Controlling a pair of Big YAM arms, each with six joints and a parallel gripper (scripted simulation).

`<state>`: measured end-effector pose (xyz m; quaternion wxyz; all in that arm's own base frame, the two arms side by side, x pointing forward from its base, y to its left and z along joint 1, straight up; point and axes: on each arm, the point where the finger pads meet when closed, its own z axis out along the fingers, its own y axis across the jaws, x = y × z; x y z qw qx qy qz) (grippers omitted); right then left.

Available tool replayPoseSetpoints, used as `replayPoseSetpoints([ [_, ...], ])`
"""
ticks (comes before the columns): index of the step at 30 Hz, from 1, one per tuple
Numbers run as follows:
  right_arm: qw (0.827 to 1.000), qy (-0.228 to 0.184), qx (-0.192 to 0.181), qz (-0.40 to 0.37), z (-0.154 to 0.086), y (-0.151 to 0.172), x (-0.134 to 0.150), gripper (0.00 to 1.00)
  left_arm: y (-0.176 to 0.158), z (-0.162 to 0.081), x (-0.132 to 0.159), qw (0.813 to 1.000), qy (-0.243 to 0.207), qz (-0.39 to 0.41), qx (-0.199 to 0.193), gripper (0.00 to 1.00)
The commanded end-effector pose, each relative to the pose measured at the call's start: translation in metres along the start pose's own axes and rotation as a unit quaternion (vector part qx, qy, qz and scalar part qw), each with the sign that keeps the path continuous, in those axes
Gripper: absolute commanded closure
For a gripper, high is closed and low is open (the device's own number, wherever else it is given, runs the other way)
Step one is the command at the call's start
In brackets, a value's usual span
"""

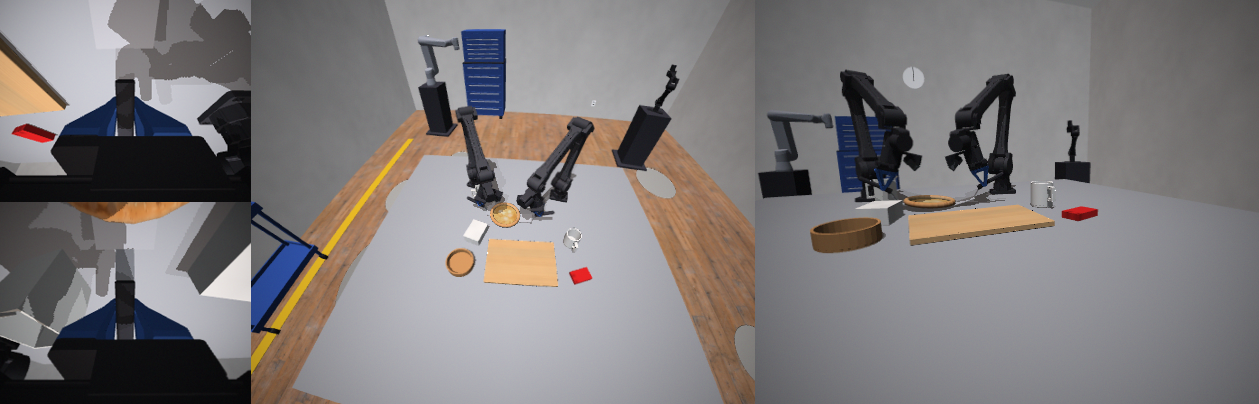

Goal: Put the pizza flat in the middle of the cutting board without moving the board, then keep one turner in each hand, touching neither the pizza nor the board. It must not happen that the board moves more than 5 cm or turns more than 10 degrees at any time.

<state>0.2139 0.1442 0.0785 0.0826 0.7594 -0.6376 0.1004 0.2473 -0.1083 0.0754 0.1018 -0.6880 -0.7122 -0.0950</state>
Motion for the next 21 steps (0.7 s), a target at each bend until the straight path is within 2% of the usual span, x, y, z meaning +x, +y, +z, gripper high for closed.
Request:
replayPoseSetpoints([
  [1,1.000,-0.012,0.012,0.001,-0.008,-0.002,-0.002,0.94,0.009,-0.007,-0.013,1.000,-0.013,-0.002,-0.010,0.94],
  [3,1.000,-0.012,0.011,0.001,-0.008,-0.002,-0.002,0.94,0.012,-0.017,-0.017,1.000,-0.009,-0.006,-0.008,0.94],
  [5,1.000,-0.011,0.011,0.001,-0.008,-0.002,-0.002,0.94,0.017,-0.017,-0.024,1.000,-0.018,-0.008,-0.019,0.94],
  [7,1.000,-0.011,0.011,0.001,-0.008,-0.001,-0.002,0.94,0.011,-0.011,-0.024,1.000,-0.014,-0.006,-0.013,0.94],
  [8,1.000,-0.011,0.010,0.000,-0.008,-0.001,-0.002,0.94,0.018,-0.018,-0.028,1.000,-0.018,-0.007,-0.019,0.94],
  [11,1.000,-0.010,0.010,0.000,-0.008,-0.001,-0.002,0.94,0.009,-0.012,-0.027,1.000,-0.009,-0.006,-0.009,0.94],
  [14,1.000,-0.010,0.009,0.000,-0.008,0.000,-0.002,0.94,0.013,-0.019,-0.032,1.000,-0.009,-0.004,-0.010,0.94],
  [18,1.000,-0.010,0.009,0.000,-0.008,0.000,-0.002,0.94,0.008,-0.010,-0.032,1.000,-0.008,-0.001,-0.009,0.94],
  [21,1.000,-0.009,0.008,0.000,-0.007,0.000,-0.001,0.94,0.014,-0.020,-0.040,1.000,-0.010,-0.004,-0.013,0.94],
])
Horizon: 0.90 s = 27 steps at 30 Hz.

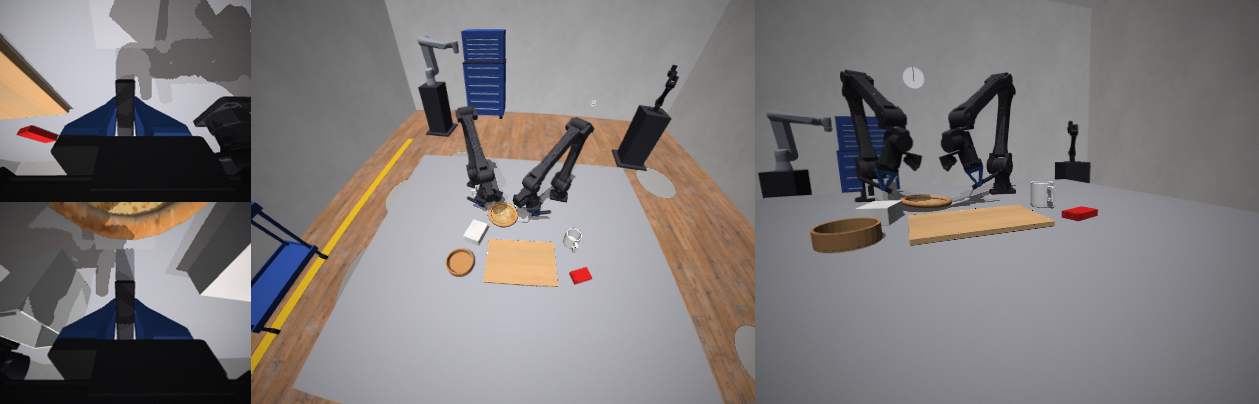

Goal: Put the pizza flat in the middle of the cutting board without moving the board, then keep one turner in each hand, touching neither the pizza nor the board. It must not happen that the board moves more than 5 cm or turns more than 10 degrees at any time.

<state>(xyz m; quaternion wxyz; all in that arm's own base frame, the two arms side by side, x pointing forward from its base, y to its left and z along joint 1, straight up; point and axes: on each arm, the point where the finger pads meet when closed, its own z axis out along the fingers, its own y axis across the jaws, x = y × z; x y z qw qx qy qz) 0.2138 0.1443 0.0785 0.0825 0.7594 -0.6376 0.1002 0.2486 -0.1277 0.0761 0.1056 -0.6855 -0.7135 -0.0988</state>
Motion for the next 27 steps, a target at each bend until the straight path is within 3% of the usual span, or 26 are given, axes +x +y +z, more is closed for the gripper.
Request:
replayPoseSetpoints([
  [1,1.000,-0.009,0.008,0.000,-0.007,0.000,-0.001,0.94,0.013,-0.013,-0.023,1.000,-0.017,-0.003,-0.015,0.94],
  [14,1.000,-0.009,0.009,0.000,-0.007,0.000,-0.002,0.94,0.006,-0.008,-0.031,1.000,-0.007,0.003,-0.008,0.94],
  [17,1.000,-0.009,0.009,0.000,-0.007,0.000,-0.002,0.94,0.011,-0.018,-0.039,1.000,-0.007,0.001,-0.011,0.94],
  [21,1.000,-0.009,0.009,0.000,-0.007,0.000,-0.002,0.94,-0.003,0.000,-0.033,1.000,0.004,0.016,0.001,0.94],
  [23,1.000,-0.011,0.012,0.001,-0.010,-0.003,-0.003,0.94,-0.003,0.000,-0.032,1.000,0.005,0.021,0.002,0.94],
  [27,0.999,-0.035,0.034,0.005,-0.037,-0.023,-0.001,0.94,-0.004,-0.013,-0.017,1.000,-0.006,0.020,0.006,0.94],
])
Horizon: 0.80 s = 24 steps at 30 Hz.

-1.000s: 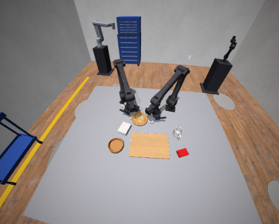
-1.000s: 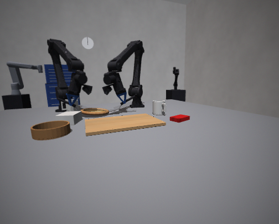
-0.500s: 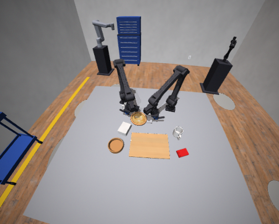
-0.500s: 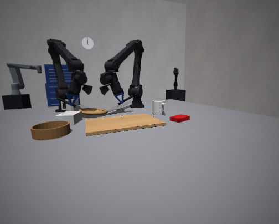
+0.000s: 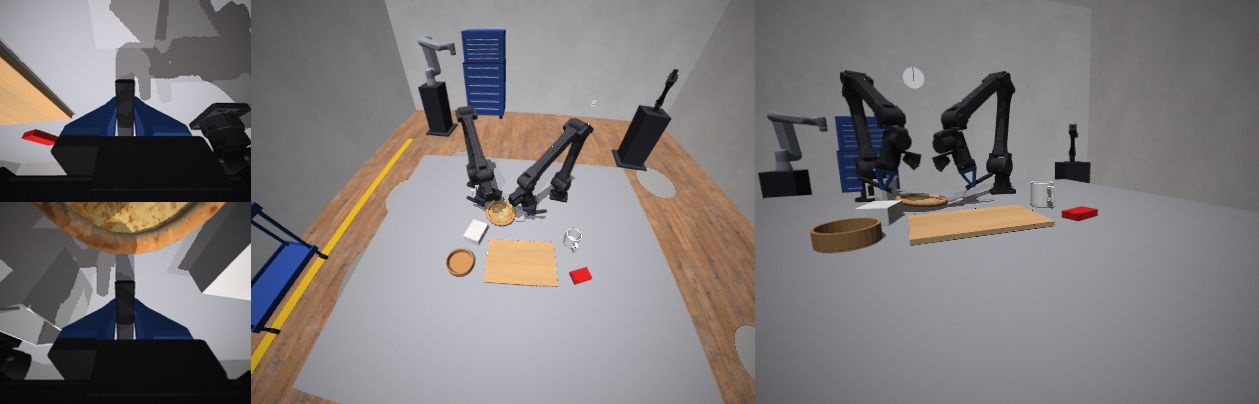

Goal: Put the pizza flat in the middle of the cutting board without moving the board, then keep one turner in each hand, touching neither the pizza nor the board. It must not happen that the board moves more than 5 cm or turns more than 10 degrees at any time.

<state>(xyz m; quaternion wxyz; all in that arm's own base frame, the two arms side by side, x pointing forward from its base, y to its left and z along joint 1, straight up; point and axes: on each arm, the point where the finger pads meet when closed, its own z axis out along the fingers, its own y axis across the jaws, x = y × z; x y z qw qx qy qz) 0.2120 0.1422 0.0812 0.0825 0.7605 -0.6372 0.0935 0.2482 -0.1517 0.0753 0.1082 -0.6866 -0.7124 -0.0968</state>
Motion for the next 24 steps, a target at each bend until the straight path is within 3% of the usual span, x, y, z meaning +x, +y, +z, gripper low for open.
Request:
replayPoseSetpoints([
  [1,0.999,-0.033,0.041,0.006,-0.037,-0.026,-0.003,0.94,-0.002,-0.009,0.008,1.000,-0.013,0.019,0.001,0.94],
  [4,0.998,-0.035,0.042,0.012,-0.037,-0.027,-0.005,0.94,-0.002,-0.009,0.007,1.000,-0.015,0.011,0.002,0.94],
  [5,0.999,-0.029,0.028,0.000,-0.032,-0.024,-0.004,0.94,0.017,-0.032,0.000,0.999,-0.033,0.010,-0.017,0.94],
  [6,0.999,-0.029,0.024,0.000,-0.031,-0.024,-0.003,0.94,0.019,-0.037,0.000,0.999,-0.037,0.009,-0.019,0.94],
  [12,0.998,-0.053,0.043,0.005,-0.050,-0.029,0.002,0.94,0.018,-0.042,0.004,0.999,-0.049,0.008,-0.020,0.94],
  [22,0.997,-0.064,0.034,0.001,-0.052,-0.022,0.008,0.94,0.017,-0.052,0.010,0.998,-0.063,0.008,-0.020,0.94],
  [24,0.997,-0.072,0.042,0.003,-0.062,-0.027,0.009,0.94,0.018,-0.056,0.011,0.997,-0.068,0.008,-0.022,0.94],
])
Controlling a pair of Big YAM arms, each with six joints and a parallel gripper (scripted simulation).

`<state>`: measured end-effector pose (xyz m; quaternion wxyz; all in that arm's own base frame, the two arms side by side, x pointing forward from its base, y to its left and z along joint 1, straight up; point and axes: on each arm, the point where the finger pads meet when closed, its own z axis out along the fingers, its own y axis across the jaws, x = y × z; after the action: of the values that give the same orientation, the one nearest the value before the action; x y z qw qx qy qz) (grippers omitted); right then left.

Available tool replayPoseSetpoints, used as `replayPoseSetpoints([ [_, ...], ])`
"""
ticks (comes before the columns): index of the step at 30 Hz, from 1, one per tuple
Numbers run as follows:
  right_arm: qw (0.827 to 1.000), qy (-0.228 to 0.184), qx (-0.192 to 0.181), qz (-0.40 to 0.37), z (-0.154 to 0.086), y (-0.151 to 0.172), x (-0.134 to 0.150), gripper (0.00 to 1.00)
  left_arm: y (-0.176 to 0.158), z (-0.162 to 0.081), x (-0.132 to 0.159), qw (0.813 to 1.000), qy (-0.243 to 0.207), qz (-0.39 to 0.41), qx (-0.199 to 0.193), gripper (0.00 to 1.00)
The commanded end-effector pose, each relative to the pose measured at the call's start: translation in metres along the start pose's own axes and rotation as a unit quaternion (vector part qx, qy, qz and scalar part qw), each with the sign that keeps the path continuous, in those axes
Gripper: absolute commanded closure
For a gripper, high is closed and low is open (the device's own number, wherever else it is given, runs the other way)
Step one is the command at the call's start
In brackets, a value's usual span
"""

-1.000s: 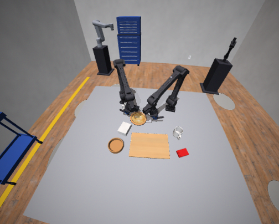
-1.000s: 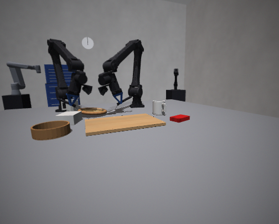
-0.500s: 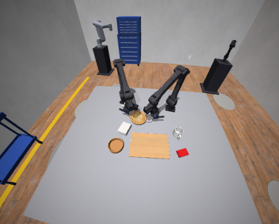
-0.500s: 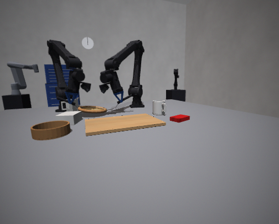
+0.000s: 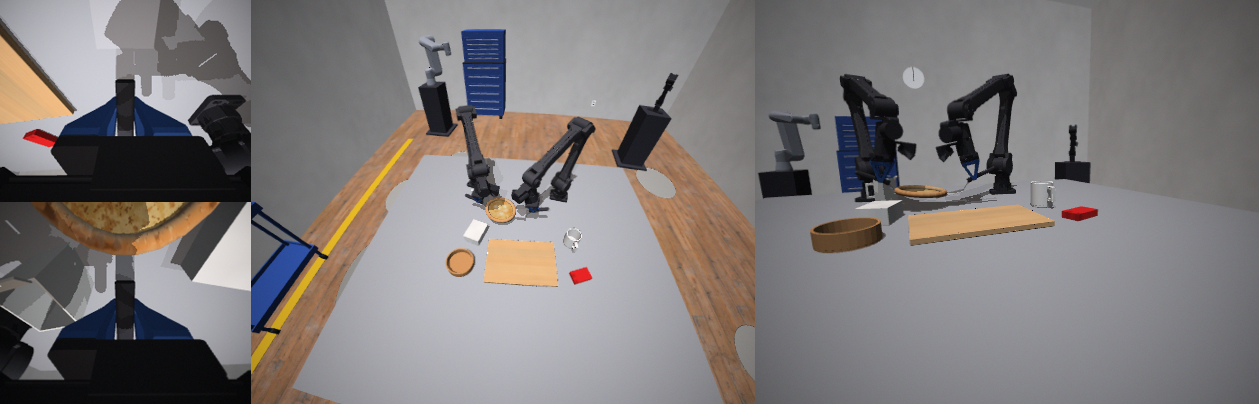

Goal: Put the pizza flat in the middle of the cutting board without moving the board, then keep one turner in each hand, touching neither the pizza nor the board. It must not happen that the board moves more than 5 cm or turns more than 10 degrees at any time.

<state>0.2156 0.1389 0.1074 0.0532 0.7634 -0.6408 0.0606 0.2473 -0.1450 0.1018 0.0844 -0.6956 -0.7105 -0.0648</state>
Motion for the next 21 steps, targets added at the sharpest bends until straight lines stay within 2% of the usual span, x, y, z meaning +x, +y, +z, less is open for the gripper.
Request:
replayPoseSetpoints([
  [1,0.999,-0.031,0.044,0.001,-0.039,-0.025,-0.004,0.94,0.019,-0.034,-0.005,0.999,-0.031,0.001,-0.028,0.94],
  [7,0.999,-0.038,0.035,0.000,-0.042,-0.025,-0.001,0.94,0.018,-0.040,-0.001,0.999,-0.041,0.001,-0.027,0.94],
  [21,0.997,-0.066,0.046,0.001,-0.062,-0.026,0.007,0.94,0.018,-0.056,0.006,0.997,-0.065,0.001,-0.029,0.94],
])
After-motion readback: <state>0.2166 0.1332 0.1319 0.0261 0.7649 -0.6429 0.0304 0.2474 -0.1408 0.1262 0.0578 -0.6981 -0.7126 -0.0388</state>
